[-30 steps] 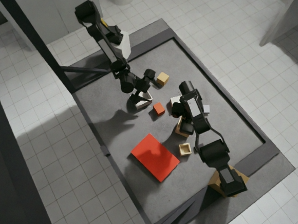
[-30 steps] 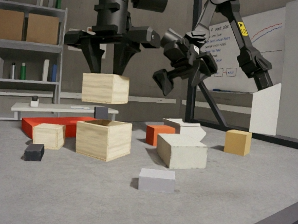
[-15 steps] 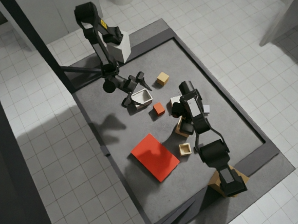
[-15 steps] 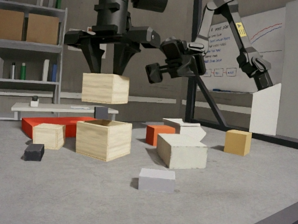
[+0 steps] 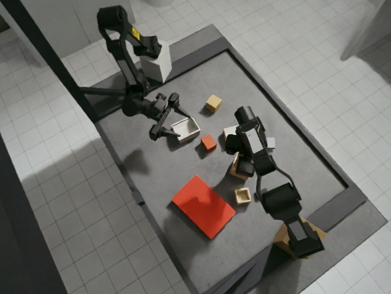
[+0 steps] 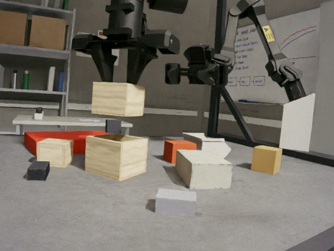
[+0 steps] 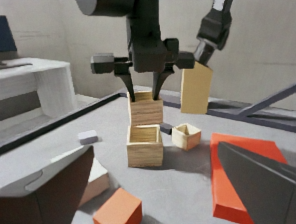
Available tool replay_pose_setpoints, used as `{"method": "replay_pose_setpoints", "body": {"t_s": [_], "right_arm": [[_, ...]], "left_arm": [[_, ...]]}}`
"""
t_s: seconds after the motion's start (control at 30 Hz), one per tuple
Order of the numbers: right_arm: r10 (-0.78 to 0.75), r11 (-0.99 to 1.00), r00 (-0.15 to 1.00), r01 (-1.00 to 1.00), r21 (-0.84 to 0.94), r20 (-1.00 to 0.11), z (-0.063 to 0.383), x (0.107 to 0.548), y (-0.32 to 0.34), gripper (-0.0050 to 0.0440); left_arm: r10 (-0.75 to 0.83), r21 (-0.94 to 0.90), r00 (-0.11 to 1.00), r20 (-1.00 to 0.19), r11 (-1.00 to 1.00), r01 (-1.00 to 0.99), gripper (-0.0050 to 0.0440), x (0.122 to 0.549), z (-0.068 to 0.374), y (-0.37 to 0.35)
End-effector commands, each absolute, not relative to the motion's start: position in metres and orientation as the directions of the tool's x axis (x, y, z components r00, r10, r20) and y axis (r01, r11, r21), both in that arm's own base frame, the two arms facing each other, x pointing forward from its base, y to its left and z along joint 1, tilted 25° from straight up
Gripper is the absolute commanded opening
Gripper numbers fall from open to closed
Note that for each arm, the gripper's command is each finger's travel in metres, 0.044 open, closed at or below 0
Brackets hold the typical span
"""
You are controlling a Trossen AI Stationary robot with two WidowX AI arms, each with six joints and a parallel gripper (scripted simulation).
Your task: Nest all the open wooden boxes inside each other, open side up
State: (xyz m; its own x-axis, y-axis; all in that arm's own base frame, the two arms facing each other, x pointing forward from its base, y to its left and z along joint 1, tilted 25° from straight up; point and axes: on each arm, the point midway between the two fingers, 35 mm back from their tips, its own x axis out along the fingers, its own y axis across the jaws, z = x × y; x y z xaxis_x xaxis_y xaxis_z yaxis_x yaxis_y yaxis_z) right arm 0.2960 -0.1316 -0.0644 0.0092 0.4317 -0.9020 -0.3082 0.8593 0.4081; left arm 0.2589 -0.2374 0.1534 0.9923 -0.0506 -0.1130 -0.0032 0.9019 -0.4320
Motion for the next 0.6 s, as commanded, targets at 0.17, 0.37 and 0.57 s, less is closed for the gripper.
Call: {"method": "replay_pose_setpoints", "body": {"t_s": [0.17, 0.37, 0.57], "right_arm": [[0.421, 0.868, 0.023, -0.301, 0.395, -0.907, -0.0614, 0.3044, -0.1352, 0.0272], [0.416, 0.892, 0.03, -0.206, 0.402, -0.909, -0.058, 0.3045, -0.1356, 0.0272], [0.416, 0.909, 0.03, 0.0, 0.417, -0.909, -0.058, 0.3045, -0.1356, 0.0272]], "left_arm": [[-0.044, -0.458, 0.995, -0.09, 0.889, -0.002, 0.04, 0.2583, 0.1604, -0.2373], [-0.044, -0.458, 0.995, -0.09, 0.889, -0.002, 0.04, 0.2583, 0.1604, -0.2373], [-0.044, -0.458, 0.995, -0.09, 0.889, -0.002, 0.04, 0.2583, 0.1604, -0.2373]]}}
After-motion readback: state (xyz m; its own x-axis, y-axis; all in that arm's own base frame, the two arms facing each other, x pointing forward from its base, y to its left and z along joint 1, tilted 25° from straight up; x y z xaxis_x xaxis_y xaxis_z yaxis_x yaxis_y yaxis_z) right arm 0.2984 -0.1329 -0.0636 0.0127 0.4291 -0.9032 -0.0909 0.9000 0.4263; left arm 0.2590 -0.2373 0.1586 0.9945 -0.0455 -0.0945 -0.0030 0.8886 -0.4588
